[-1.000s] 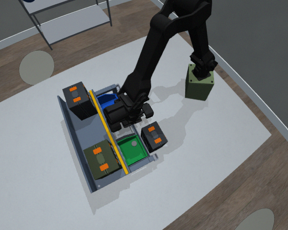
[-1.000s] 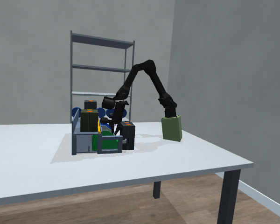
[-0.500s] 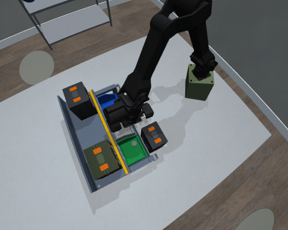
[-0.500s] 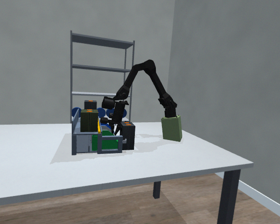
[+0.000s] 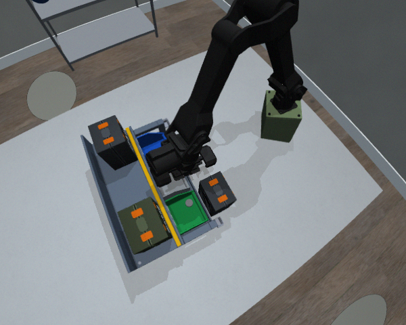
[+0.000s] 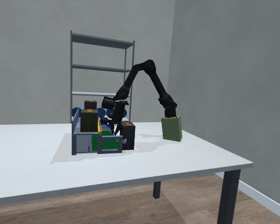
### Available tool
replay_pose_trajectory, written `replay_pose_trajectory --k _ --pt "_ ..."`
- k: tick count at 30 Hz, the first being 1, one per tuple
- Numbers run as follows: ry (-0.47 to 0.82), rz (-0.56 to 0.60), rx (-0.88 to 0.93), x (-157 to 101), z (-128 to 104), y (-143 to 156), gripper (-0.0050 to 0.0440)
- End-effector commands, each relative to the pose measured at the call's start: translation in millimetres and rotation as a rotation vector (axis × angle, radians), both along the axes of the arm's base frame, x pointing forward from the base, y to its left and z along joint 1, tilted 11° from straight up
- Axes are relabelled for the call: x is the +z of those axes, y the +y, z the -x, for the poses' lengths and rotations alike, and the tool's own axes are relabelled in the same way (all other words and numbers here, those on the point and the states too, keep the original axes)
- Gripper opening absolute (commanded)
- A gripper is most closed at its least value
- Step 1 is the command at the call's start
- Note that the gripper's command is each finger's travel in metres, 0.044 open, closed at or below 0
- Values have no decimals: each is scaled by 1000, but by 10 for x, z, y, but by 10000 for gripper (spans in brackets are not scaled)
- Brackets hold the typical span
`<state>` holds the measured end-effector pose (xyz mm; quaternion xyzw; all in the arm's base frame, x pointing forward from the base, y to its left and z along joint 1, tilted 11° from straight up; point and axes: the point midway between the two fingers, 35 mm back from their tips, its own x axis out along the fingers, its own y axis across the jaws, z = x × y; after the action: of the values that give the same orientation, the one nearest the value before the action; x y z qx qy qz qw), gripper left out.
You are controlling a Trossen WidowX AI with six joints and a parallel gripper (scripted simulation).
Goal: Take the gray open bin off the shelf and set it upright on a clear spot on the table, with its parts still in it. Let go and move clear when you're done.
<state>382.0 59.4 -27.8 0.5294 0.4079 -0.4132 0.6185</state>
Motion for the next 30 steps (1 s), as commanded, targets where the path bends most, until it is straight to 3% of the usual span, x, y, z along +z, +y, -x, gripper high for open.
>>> replay_pose_trajectory --k 1,30 --pt "-27 -6 0 93 -52 12 0" --pt "-23 -4 2 157 -20 16 0"
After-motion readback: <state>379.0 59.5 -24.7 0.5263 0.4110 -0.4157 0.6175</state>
